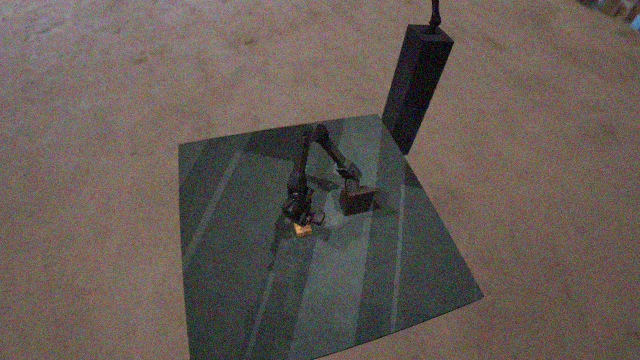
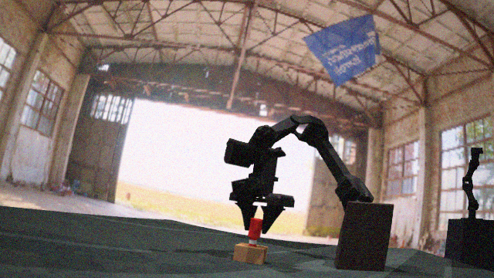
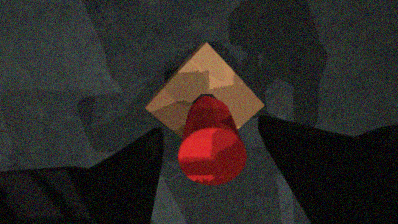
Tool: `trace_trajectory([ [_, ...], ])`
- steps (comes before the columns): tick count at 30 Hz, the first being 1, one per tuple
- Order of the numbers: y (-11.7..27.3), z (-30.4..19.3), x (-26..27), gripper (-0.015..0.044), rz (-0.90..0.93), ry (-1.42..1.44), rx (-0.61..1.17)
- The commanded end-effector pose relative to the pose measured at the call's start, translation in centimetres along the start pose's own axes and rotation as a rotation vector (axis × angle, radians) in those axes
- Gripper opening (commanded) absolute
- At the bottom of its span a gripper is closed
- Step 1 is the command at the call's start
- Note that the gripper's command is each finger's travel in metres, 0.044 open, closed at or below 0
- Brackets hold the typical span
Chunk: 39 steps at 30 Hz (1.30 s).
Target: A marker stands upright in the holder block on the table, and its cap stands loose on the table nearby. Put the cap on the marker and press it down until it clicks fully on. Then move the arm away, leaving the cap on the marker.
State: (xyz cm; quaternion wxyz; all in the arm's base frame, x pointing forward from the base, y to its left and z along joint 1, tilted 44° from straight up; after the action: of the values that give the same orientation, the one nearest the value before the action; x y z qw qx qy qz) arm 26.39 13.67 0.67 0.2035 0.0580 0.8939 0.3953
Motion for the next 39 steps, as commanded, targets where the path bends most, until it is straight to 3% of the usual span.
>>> trace_trajectory([
  [1, 0.0, 0.0, 0.0, 0.0394, -0.001, 0.0, 0.0],
  [4, 0.3, 0.0, 0.0, 0.044, 0.0, 0.0, 0.0],
  [9, 7.2, 0.1, 0.0, 0.044, 0.002, 0.001, -0.002],
  [15, 7.5, 0.0, 0.0, 0.044, 0.002, 0.001, -0.002],
  [18, 7.4, 0.1, 0.1, 0.0361, 0.001, -0.144, -0.002],
  [25, 6.6, 0.3, 0.3, 0.0177, -0.001, -0.816, -0.002],
  [32, 6.5, 0.3, 0.3, 0.0, -0.001, -0.881, -0.002],
  [39, 6.5, 0.3, 0.3, 0.0, -0.001, -0.881, -0.002],
])
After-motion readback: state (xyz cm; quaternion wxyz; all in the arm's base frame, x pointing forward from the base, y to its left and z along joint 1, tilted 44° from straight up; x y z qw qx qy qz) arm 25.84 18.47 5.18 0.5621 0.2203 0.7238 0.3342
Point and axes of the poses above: the point midway between the two fingers, 35 mm back from their tips, its own y axis back along the fingers, its own x axis across the jaws, z = x × y, the point moved 10 cm from there along y, back along the fingers, and after that the axes turned 12 degrees about y, right-handed, at the moved point
